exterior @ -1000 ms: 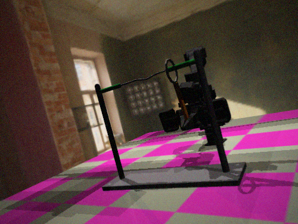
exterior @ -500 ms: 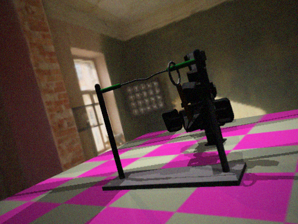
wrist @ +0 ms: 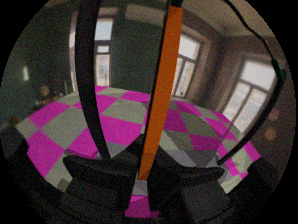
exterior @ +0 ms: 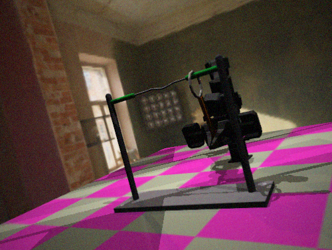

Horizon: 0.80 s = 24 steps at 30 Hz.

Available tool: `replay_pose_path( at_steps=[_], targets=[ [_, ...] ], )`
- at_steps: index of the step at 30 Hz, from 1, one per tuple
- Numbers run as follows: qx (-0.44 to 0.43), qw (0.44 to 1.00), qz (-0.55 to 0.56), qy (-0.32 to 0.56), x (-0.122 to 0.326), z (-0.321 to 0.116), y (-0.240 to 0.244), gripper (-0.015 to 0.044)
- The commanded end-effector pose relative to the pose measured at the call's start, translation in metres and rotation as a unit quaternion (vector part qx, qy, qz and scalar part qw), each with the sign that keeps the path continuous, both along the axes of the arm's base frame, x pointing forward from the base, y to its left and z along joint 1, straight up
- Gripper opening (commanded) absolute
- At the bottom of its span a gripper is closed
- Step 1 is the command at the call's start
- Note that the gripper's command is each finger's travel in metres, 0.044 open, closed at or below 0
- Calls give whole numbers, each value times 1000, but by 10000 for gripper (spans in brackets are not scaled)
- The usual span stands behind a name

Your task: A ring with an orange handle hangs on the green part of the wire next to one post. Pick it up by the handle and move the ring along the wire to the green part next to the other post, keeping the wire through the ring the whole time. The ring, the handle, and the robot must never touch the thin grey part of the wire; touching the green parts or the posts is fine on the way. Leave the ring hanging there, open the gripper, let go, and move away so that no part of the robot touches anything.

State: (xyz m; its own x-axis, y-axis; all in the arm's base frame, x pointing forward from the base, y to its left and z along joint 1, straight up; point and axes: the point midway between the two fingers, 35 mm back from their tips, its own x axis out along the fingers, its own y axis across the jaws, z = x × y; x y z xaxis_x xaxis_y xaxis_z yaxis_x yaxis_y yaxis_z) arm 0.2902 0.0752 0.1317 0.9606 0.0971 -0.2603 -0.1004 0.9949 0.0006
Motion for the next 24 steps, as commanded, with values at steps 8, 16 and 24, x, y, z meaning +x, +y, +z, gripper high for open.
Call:
replay_pose_path(
  at_steps=[8,16,24],
  targets=[
    [0,1000,0,0,0,0,0,-124],
    [0,1000,0,0,0,0,0,86],
    [0,1000,0,1,-7,3,0,160]
  ],
)
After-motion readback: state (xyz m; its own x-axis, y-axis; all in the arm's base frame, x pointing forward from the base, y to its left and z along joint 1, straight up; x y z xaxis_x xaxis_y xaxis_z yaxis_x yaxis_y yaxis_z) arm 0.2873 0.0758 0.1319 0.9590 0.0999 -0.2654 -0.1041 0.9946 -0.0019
